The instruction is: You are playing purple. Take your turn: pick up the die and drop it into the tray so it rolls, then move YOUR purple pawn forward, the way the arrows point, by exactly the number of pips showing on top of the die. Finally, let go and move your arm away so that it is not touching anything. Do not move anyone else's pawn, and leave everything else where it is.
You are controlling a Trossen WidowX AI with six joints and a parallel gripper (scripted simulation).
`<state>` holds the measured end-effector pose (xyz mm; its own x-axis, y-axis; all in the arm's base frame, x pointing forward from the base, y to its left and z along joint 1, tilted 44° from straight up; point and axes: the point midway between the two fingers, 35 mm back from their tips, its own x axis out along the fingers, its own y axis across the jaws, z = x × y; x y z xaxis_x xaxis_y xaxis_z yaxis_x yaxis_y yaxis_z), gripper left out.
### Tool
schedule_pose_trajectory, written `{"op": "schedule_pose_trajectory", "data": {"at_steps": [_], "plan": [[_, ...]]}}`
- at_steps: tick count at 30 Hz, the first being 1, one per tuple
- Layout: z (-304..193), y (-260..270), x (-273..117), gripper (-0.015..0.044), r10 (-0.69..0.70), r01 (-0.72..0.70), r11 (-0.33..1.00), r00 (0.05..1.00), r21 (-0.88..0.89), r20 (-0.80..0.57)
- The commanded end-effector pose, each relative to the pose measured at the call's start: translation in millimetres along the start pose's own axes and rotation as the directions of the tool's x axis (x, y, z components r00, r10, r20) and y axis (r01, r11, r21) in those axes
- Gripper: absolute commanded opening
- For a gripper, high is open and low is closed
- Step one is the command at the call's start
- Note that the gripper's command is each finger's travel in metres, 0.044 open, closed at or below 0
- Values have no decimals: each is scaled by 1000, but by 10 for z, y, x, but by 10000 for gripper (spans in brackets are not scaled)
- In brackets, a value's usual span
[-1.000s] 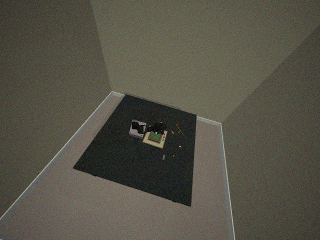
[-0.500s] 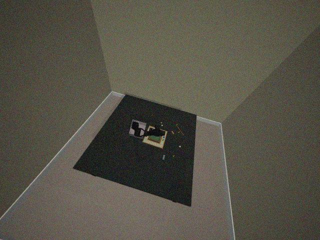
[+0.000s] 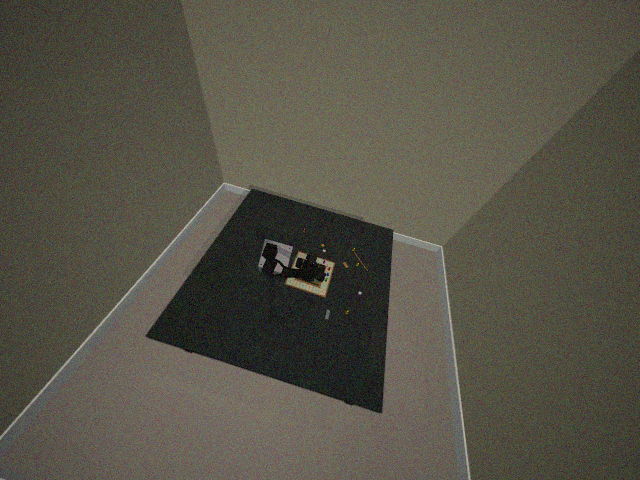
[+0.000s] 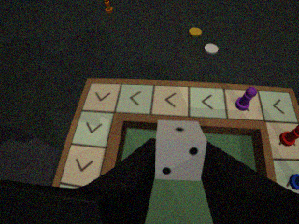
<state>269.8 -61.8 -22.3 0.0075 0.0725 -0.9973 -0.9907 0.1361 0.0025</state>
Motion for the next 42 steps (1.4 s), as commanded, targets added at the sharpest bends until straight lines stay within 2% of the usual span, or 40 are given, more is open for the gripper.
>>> {"op": "schedule_pose_trajectory", "data": {"at_steps": [1, 24, 32, 36, 40, 42], "plan": [[48, -133, -379, 0, -35, 35, 999, 999, -9, 13], [42, -111, -390, 0, -33, 33, 999, 999, -6, 8], [42, -111, -390, 210, -33, 33, 999, 999, -6, 8], [317, -78, -636, 315, -34, 34, 999, 999, -9, 14], [340, -73, -657, 420, -34, 34, 999, 999, -9, 15], [321, -64, -593, 440, -11, 11, 1000, 999, 0, -42]]}}
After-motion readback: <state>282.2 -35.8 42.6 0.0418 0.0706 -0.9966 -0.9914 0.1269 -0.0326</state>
